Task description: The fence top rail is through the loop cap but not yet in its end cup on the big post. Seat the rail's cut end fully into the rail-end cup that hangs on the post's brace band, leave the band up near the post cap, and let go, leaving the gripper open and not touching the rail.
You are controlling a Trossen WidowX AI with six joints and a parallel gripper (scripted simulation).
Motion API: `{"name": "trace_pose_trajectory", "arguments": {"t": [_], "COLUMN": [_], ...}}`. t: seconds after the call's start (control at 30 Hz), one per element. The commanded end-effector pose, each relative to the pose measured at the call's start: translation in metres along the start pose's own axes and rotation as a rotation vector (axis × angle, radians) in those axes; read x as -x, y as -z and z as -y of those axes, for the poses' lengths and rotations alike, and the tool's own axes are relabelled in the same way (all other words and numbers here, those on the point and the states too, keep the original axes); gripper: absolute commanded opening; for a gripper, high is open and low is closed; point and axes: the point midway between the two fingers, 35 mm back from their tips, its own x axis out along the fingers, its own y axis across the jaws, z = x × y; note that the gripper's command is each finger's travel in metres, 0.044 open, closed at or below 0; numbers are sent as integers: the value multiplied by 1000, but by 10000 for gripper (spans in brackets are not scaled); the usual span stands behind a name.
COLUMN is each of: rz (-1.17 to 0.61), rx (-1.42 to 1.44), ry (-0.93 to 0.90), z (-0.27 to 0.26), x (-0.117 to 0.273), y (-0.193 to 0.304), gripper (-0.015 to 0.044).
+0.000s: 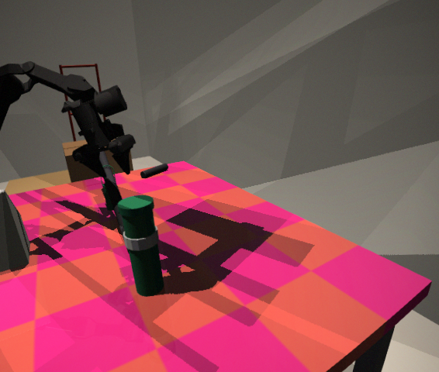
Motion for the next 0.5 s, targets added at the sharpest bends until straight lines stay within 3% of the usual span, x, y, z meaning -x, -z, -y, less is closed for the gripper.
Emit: {"name": "trace_pose_trajectory", "arguments": {"t": [0.0,0.47], "rz": [-107,-102], "rx": [788,881], "ry": [-241,-265], "z": [-12,-14], "x": [-41,-44], "y": [-5,-5], "gripper": [440,440]}}
